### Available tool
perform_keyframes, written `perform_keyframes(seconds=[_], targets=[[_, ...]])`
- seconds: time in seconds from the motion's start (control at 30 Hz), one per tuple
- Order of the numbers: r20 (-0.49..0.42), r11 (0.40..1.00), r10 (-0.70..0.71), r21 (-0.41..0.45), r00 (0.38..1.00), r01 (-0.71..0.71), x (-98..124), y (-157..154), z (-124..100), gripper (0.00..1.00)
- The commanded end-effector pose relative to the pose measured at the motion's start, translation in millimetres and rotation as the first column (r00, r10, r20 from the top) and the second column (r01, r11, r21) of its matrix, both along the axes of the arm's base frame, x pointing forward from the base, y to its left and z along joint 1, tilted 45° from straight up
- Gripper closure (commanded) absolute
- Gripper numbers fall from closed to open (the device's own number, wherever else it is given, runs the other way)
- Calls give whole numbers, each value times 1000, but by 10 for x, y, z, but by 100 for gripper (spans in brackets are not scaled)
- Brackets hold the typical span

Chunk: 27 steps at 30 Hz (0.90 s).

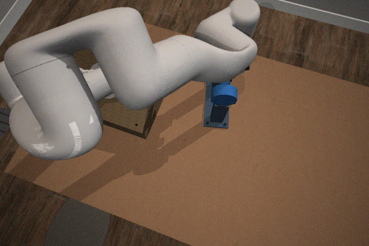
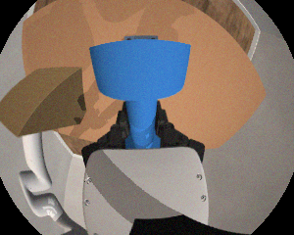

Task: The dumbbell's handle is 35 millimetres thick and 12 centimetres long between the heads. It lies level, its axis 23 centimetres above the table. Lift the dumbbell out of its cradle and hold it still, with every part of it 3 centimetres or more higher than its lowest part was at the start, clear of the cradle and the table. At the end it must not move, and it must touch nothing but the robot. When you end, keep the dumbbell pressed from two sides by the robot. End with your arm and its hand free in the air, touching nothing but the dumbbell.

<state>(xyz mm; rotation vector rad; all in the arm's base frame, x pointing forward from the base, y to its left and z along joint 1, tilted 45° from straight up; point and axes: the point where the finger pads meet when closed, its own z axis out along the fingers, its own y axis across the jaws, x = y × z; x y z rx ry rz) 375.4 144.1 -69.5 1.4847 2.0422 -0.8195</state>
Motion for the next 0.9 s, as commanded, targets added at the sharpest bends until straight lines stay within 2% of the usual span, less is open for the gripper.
perform_keyframes(seconds=[0.0,0.4,0.87], targets=[[2,1000,1,2,1000,-1,4,32,24,100],[1,1000,1,3,1000,-1,-8,139,130,100],[-1,1000,2,5,1000,-2,-33,387,378,100]])
